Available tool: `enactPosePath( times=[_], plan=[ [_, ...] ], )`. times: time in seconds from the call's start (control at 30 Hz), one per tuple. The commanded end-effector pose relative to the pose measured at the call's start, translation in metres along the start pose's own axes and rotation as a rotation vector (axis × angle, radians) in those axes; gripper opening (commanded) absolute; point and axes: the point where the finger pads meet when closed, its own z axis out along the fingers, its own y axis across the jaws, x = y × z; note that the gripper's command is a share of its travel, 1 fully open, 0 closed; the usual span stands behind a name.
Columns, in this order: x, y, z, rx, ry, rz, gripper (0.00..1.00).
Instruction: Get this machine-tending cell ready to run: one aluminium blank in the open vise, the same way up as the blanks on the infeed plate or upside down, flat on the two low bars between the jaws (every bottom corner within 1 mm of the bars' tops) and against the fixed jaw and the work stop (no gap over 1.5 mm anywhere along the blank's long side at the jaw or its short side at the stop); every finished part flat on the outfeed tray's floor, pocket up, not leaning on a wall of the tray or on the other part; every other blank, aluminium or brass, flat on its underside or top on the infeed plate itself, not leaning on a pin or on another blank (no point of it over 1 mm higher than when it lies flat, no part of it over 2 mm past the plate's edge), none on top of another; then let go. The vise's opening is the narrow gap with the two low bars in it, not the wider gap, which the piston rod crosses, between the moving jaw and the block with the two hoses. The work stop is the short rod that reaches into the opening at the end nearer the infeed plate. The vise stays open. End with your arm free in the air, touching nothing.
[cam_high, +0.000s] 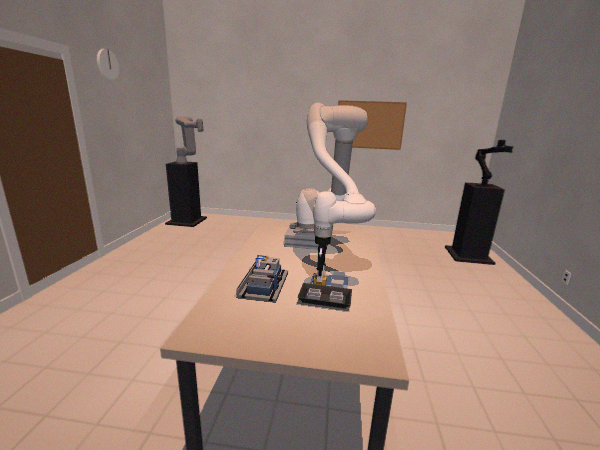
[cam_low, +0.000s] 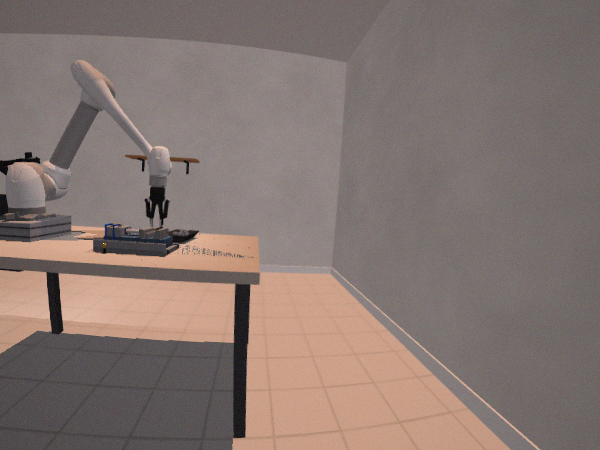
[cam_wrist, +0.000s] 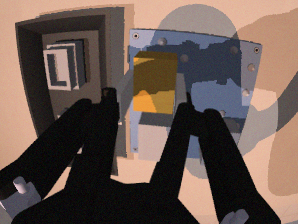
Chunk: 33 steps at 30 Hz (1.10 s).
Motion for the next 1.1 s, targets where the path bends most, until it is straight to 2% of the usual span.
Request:
enactPosePath(
  times=[0.0, 1.07],
  plan=[
    [-0.0001, 0.0, -0.0001, 0.0, 0.0, 0.0, 0.0],
    [-0.0001, 0.0, 0.0061, 0.0, 0.0, 0.0, 0.0]
  ],
)
